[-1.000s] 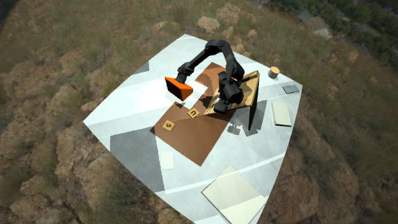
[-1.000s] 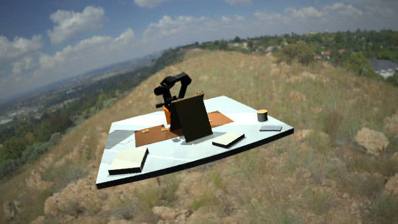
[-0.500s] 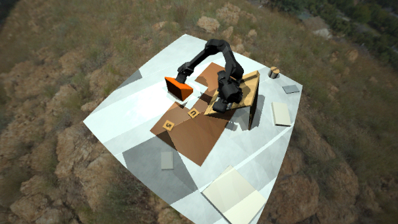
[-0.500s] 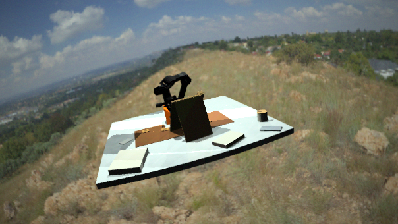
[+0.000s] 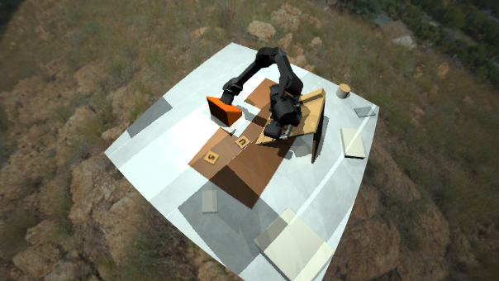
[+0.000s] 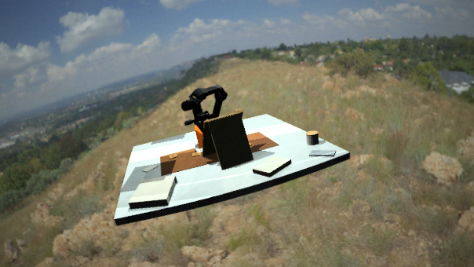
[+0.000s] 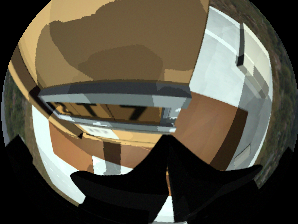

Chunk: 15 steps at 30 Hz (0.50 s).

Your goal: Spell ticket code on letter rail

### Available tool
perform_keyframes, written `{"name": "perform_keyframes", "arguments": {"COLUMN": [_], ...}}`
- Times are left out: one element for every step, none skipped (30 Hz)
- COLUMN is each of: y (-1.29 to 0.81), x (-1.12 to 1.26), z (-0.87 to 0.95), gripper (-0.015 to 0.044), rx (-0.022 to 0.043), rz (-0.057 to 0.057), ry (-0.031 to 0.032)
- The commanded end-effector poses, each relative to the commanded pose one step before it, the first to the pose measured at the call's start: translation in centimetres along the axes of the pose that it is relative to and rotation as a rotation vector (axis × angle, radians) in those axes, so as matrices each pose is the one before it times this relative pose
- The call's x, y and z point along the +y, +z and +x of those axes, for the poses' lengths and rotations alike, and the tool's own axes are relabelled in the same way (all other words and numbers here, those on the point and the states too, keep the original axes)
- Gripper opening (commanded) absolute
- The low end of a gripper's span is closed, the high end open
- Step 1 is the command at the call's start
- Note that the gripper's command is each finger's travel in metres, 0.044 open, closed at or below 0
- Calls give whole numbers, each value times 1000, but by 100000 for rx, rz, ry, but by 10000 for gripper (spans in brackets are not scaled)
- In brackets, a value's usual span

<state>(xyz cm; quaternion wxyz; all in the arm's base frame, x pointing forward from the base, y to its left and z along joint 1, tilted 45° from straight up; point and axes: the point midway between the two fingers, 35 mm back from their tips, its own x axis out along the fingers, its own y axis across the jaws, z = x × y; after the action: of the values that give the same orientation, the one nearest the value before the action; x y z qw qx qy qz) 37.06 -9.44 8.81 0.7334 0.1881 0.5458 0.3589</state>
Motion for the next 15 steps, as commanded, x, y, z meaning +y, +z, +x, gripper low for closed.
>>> {"name": "perform_keyframes", "arguments": {"y": [-441, -11, -12, 244, -241, -399, -488, -473, -458, -443, -429, -416, -404, -392, -383], "x": [45, 3, 4, 42, 348, 591, 755, 772, 784, 793, 797, 798, 795, 786, 779], "z": [-286, 9, 10, -216, -670, -1089, -1311, -1263, -1211, -1159, -1106, -1053, -1000, -944, -896], "gripper": [0, 0, 0, 26, 52, 79, 105, 131, 158, 184, 210, 236, 263, 289, 315], "rx": [522, 0, 0, -1417, -2158, -3616, -4544, -4590, -4623, -4654, -4684, -4712, -4737, -4747, -4787], "rz": [-150, 0, 0, 299, 738, 1200, 1442, 1383, 1318, 1251, 1183, 1112, 1040, 964, 892], "ry": [79, 0, 0, -224, 178, 255, 244, 164, 83, 3, -77, -155, -233, -308, -385]}}
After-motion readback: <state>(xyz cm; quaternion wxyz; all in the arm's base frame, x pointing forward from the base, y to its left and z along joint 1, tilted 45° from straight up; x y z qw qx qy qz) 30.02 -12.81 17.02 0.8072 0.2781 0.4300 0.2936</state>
